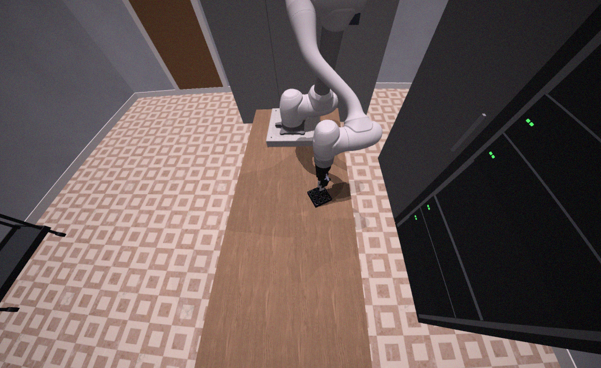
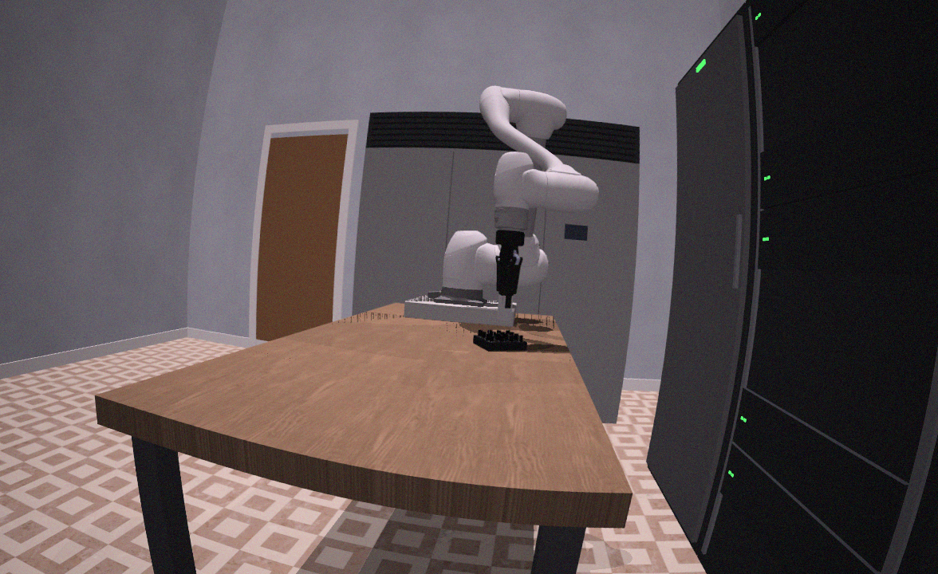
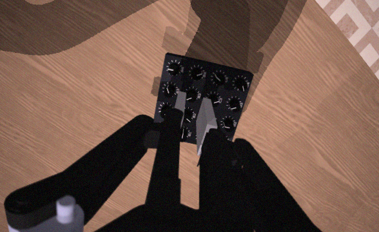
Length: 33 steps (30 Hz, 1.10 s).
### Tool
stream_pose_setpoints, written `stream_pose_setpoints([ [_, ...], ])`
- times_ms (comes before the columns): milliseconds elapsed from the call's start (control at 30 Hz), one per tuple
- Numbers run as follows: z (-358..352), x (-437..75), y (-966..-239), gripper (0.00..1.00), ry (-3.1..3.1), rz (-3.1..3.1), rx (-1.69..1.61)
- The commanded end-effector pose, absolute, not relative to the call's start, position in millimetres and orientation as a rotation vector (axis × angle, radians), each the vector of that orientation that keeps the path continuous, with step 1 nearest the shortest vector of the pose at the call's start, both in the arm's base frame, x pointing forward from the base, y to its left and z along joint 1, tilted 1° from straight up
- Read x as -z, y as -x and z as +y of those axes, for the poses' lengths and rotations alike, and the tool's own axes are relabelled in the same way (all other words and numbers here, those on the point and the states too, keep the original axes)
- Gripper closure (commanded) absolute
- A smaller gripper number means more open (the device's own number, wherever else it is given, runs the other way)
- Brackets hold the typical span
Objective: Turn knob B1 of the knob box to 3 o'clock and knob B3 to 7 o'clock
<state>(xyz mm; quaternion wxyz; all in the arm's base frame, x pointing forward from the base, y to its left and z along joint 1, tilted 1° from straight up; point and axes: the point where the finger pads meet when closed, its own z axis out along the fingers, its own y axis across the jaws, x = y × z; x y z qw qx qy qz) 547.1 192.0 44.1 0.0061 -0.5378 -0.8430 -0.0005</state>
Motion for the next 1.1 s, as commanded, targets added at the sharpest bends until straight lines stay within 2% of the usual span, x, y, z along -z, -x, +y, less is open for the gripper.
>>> stream_pose_setpoints([
  [0, 192.1, -40.9, -547.1, 0.88, 1.683, -2.638, 0.002],
  [1067, 192.3, -18.2, -546.8, 0.88, 1.683, -2.638, 0.002],
])
